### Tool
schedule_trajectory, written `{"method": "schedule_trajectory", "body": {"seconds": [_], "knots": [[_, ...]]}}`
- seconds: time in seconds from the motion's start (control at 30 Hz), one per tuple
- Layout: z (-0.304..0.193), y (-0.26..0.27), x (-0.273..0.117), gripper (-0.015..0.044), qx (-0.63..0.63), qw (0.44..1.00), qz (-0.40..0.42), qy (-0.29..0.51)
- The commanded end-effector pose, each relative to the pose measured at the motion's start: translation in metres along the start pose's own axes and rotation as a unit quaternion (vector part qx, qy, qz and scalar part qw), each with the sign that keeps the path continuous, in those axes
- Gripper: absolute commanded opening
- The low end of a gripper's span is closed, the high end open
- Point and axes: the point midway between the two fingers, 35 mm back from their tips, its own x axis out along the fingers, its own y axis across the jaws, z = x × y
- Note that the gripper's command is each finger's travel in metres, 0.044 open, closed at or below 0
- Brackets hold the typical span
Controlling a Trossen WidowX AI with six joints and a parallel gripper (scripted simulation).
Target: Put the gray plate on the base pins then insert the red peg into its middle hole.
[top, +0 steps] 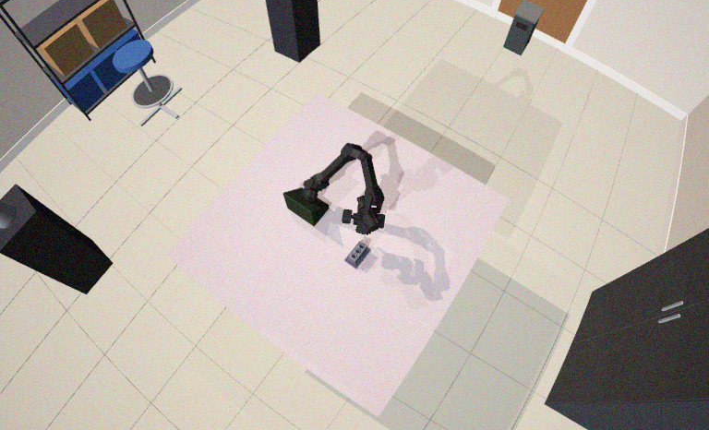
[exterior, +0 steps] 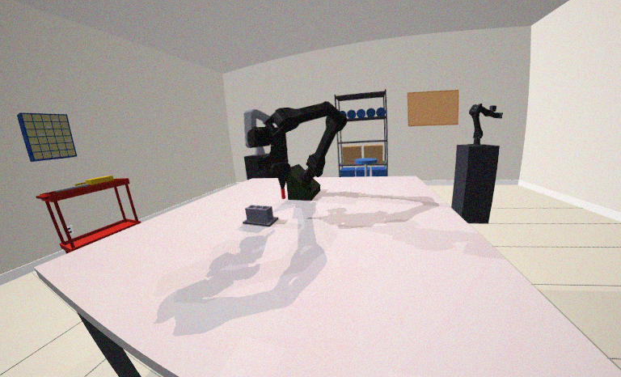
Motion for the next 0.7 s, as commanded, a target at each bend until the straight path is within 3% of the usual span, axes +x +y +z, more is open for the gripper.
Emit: {"method": "schedule_trajectory", "body": {"seconds": [0.0,0.67], "knots": [[0.015,0.0,0.0,0.0,-0.002,1.0,0.0,-0.002],[0.078,-0.005,0.007,0.0,-0.003,1.0,0.001,0.002]]}}
